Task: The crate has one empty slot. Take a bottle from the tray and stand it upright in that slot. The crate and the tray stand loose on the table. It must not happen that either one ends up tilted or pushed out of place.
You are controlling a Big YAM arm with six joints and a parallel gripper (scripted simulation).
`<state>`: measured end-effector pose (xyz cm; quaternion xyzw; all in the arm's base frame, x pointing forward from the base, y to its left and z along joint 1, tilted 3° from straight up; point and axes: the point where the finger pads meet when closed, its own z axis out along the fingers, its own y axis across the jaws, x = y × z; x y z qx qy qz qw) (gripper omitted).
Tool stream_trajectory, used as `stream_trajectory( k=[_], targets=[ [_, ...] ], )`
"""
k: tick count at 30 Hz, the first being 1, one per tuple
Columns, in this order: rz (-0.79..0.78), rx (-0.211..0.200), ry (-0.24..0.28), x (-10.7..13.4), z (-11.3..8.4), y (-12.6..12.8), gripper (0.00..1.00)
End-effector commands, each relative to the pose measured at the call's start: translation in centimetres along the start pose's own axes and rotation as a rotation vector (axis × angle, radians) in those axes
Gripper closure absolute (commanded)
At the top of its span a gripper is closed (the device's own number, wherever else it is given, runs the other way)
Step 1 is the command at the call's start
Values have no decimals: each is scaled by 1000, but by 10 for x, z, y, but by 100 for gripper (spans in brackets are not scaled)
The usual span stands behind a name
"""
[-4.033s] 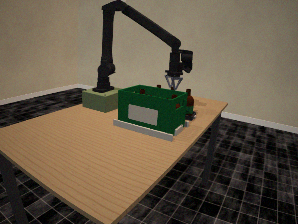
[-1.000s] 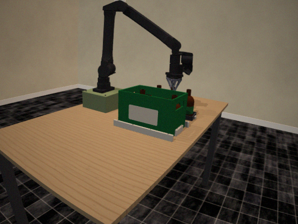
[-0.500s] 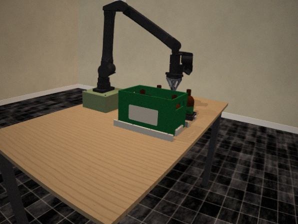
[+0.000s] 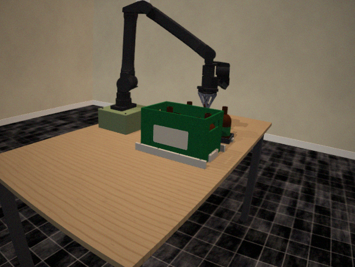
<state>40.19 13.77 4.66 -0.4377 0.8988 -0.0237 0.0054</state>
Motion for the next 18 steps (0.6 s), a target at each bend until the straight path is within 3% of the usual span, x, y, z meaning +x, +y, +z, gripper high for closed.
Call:
stream_trajectory(
  k=[1,18],
  targets=[
    [-7,-11,14,6,8,2,100],
    [-7,-9,11,8,-2,2,100]
  ],
)
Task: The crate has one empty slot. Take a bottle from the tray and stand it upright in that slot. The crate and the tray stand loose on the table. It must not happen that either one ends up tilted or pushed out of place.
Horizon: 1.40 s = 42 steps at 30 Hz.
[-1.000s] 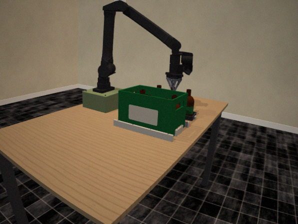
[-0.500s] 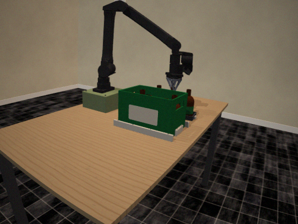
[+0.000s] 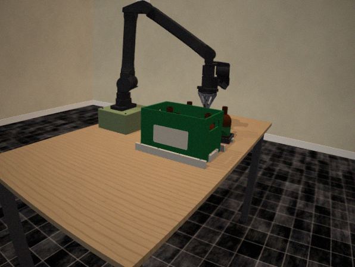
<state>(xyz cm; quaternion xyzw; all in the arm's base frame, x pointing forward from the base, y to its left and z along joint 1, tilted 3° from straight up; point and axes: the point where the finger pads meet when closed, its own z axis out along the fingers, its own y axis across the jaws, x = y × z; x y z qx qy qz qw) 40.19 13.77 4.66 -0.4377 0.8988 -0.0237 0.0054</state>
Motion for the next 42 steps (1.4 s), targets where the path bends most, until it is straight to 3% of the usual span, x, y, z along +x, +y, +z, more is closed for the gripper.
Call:
stream_trajectory(
  k=[1,8,15,42],
  targets=[
    [-7,-6,7,8,-4,2,100],
    [-6,-2,1,7,-12,0,100],
    [-4,26,-43,-12,-35,-13,100],
    [-5,27,-45,-12,-61,-15,100]
  ],
)
